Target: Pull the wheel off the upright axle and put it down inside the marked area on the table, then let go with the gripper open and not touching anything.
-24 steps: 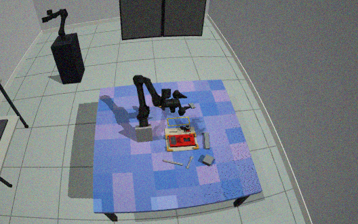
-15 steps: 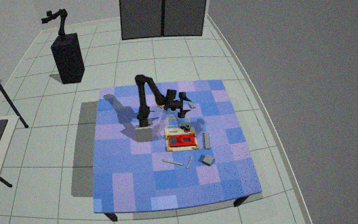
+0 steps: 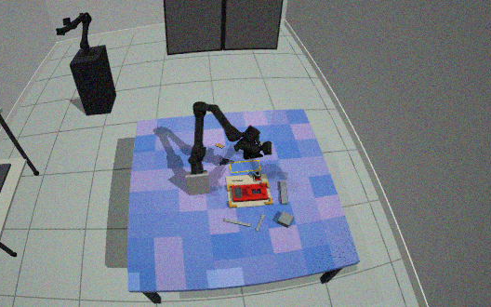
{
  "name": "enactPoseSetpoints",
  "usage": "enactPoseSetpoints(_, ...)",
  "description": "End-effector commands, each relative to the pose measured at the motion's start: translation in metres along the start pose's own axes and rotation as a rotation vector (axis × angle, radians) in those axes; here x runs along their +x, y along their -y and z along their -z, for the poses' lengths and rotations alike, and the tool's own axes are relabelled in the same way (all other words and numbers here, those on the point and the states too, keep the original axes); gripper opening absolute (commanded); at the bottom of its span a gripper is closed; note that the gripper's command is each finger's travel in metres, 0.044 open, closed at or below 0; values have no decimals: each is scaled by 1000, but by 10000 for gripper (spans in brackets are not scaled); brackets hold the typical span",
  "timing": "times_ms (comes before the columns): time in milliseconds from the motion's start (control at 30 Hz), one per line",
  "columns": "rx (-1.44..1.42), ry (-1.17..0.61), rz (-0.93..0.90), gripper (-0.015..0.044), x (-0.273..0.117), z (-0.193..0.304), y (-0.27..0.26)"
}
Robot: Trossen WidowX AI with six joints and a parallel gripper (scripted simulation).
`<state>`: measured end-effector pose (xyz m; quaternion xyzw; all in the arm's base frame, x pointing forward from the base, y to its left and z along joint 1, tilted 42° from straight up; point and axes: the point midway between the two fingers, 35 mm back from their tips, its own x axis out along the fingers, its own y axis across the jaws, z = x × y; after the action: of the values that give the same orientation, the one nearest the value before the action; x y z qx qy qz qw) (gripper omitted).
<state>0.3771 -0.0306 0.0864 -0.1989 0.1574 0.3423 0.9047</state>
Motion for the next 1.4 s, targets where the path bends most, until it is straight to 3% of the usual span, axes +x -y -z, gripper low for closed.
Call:
enactPoseSetpoints(0,708,-165,-103,300,27,9,-8)
enactPoseSetpoints(367,1783,-623,-69,300,54,21,-48)
enactPoseSetpoints(700,2516,-1121,312,300,59,20,-86)
enactPoseSetpoints(1367,2551,-1150,348,300,61,22,-85)
